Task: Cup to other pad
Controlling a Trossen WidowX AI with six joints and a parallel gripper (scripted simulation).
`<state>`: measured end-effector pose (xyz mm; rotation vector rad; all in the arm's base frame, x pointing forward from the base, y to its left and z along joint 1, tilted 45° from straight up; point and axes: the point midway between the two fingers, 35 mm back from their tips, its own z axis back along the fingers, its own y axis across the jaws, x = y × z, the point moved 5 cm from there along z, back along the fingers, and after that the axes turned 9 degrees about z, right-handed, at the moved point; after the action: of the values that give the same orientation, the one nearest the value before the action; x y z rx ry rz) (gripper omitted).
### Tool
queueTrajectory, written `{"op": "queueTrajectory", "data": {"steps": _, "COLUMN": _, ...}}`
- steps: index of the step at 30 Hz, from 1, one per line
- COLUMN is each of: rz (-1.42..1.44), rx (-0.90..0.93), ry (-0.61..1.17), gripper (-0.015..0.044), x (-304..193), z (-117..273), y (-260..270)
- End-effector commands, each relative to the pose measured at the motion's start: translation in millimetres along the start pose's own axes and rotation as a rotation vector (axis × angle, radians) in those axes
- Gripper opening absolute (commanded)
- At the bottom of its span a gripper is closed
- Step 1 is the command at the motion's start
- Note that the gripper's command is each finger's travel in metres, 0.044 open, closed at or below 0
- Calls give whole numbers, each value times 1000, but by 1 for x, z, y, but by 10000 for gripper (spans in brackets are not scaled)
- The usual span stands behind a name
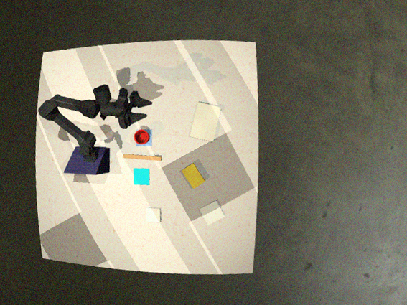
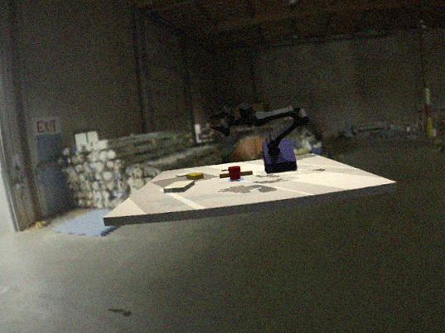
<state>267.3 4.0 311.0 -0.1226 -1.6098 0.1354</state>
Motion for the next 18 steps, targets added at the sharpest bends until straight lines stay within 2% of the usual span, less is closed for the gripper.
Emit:
{"op": "queueTrajectory", "data": {"steps": 1, "rz": -5, "rx": 9, "ry": 19, "gripper": 374, "x": -3, "z": -2, "y": 1}}
{"op": "queueTrajectory", "data": {"steps": 3, "rz": -57, "rx": 79, "ry": 175, "gripper": 321, "x": -31, "z": -12, "y": 7}}
{"op": "queueTrajectory", "data": {"steps": 5, "rz": -159, "rx": 170, "ry": 413, "gripper": 269, "x": -72, "z": -19, "y": 16}}
{"op": "queueTrajectory", "data": {"steps": 10, "rz": -395, "rx": 278, "ry": 826, "gripper": 148, "x": -133, "z": -10, "y": 30}}
{"op": "queueTrajectory", "data": {"steps": 14, "rz": -698, "rx": 321, "ry": 1223, "gripper": 148, "x": -170, "z": 14, "y": 44}}
{"op": "queueTrajectory", "data": {"steps": 18, "rz": -1076, "rx": 278, "ry": 1637, "gripper": 148, "x": -185, "z": 42, "y": 57}}
